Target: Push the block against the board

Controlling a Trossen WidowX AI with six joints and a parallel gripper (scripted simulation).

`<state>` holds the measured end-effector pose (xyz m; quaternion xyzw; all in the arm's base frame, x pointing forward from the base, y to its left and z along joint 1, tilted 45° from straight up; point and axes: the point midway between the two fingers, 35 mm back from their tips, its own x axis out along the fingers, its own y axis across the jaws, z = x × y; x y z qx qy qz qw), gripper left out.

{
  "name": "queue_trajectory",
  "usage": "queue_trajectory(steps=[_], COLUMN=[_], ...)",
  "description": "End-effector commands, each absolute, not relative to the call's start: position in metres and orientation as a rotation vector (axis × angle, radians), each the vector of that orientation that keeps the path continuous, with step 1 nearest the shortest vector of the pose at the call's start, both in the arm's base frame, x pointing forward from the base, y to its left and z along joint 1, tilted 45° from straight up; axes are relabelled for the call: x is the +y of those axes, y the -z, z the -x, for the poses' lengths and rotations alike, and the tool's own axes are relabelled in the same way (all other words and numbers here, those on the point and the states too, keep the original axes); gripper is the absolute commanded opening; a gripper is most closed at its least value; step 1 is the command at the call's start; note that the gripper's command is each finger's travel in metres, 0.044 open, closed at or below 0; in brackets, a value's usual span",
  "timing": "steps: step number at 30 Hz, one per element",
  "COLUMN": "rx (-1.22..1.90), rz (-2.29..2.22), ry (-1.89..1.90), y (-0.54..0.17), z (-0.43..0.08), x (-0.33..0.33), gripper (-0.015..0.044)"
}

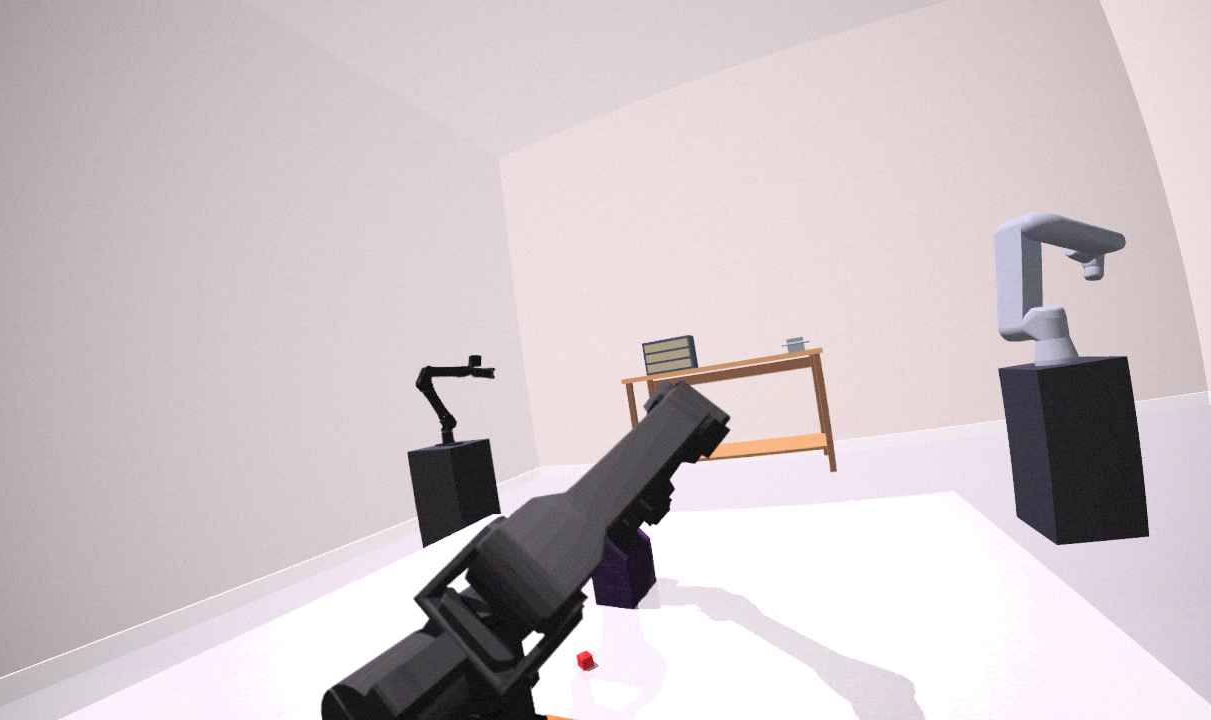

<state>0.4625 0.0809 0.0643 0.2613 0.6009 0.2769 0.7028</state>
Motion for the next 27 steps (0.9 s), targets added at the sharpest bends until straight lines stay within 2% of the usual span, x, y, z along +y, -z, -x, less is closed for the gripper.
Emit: queue_trajectory(steps=[1,27], rx=[1.351,1.353], rz=[-0.595,-0.595], ry=[-0.612,-0.612], y=[-0.050,-0.047], z=[-0.461,-0.436], x=[0.091,0.092], gripper=[0.0000,0.0000])
